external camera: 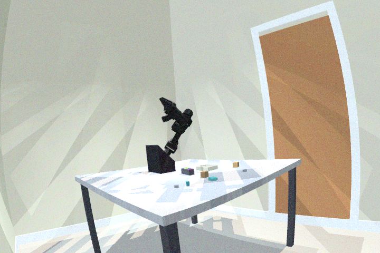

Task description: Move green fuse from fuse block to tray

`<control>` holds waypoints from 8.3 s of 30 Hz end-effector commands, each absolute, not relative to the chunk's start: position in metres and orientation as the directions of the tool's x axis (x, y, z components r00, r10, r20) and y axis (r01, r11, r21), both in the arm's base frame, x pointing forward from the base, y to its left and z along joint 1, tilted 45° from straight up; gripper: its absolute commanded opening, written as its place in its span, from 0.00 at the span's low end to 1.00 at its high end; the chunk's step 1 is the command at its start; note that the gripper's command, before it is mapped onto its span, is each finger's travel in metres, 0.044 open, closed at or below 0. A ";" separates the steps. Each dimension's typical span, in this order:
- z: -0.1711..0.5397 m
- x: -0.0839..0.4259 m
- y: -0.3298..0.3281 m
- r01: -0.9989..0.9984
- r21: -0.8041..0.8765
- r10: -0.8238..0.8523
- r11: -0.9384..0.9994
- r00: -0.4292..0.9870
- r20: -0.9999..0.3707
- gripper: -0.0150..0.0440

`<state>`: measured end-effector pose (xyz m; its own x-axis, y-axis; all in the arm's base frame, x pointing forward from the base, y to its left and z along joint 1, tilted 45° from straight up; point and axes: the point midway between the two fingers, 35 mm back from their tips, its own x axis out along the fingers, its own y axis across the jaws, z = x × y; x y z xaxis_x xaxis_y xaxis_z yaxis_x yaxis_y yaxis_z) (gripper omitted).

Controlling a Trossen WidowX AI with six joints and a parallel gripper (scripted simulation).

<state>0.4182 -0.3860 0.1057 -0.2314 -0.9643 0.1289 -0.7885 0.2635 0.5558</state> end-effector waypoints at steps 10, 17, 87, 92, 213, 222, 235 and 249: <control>0.087 0.483 -0.367 -0.357 0.932 -0.976 -0.065 0.216 0.015 0.49; 0.040 0.512 -0.319 0.119 0.958 -0.818 -0.261 0.499 -0.285 0.38; -0.025 0.273 0.042 0.992 -0.101 0.708 -0.076 -0.018 -0.706 0.38; -0.025 0.273 0.042 0.992 -0.101 0.708 -0.076 -0.018 -0.706 0.38; -0.001 0.274 0.017 0.992 -0.101 0.707 -0.076 -0.018 -0.707 0.25; 0.009 0.274 0.007 0.992 -0.101 0.706 -0.076 -0.018 -0.708 0.25; 0.046 0.282 0.040 0.992 -0.100 0.692 -0.081 -0.017 -0.721 0.25; 0.116 0.271 0.110 0.992 -0.098 0.698 -0.081 -0.014 -0.716 0.25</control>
<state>0.2738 0.0982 0.1013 -0.0202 0.6907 -0.7228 0.9918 -0.0771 -0.1014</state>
